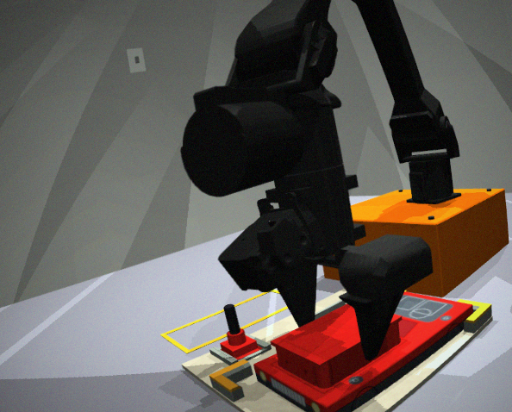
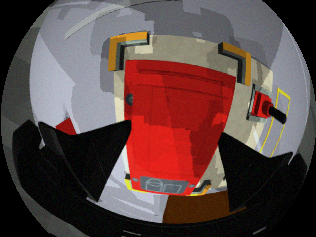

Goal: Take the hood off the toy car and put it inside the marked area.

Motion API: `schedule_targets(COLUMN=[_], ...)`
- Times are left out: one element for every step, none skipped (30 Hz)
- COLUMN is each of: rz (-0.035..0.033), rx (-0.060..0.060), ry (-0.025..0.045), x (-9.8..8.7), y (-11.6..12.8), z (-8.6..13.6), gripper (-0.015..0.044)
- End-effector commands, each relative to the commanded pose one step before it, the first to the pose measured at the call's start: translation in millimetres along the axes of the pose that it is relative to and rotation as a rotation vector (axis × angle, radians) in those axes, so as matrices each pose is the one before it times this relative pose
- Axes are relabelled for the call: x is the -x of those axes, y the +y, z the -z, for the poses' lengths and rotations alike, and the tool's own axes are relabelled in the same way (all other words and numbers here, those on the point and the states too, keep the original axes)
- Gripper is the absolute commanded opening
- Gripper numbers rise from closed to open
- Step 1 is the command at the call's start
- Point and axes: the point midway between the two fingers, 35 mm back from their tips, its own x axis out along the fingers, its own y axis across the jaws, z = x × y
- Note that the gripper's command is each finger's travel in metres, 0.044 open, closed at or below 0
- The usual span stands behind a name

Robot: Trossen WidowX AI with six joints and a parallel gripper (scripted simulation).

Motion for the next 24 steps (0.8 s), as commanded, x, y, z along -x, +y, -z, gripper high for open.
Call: schedule_targets(rz=[-0.00042, 0.0, 0.0, 0.0, 0.0, 0.0, 0.0, 0.0, 0.0, 0.0, 0.0, 0.00001, 0.00001, 0.00002, 0.00002, 0.00002, 0.00002, 0.00002, 0.00002, 0.00002, 0.00002, 0.00002, 0.00003, 0.00003], rx=[0.0, 0.0, 0.0, 0.0, 0.0, 0.0, 0.0, 0.0, 0.0, 0.0, 0.0, 0.0, 0.0, 0.0, 0.0, 0.0, 0.0, 0.0, 0.0, 0.0, 0.0, 0.0, 0.0, 0.0], ry=[-0.00113, 0.0, 0.0, 0.0, 0.0, 0.0, 0.0, 0.0, 0.0, 0.0, 0.0, 0.00001, 0.00001, 0.00001, 0.00002, 0.00002, 0.00002, 0.00002, 0.00002, 0.00002, 0.00002, 0.00002, 0.00002, 0.00002], x=[0.45, 0.0, 0.0, 0.0, 0.0, 0.0, 0.0, 0.0, 0.0, 0.0, 0.11, 0.22, 0.32, 0.42, 0.52, 0.61, 0.65, 0.65, 0.65, 0.65, 0.65, 0.66, 0.66, 0.66], y=[0.09, 0.0, 0.0, 0.0, 0.0, 0.0, 0.0, 0.0, 0.0, 0.0, 0.0, 0.0, 0.0, 0.0, 0.0, 0.0, 0.0, 0.0, 0.0, 0.0, 0.0, 0.0, 0.0, 0.0], z=[-0.23, 0.0, 0.0, 0.0, 0.0, 0.0, 0.0, 0.0, 0.0, 0.0, -0.01, -0.01, -0.02, -0.02, -0.02, -0.03, -0.03, -0.03, -0.03, -0.02, -0.02, -0.02, -0.02, -0.02], gripper=[0.0335, 0.0328, 0.0322, 0.0315, 0.0308, 0.0302, 0.0295, 0.0288, 0.0282, 0.0275, 0.0249, 0.0222, 0.0196, 0.017, 0.0144, 0.0117, 0.0091, 0.0065, 0.0039, 0.0012, 0.0, 0.0, 0.0, 0.0])
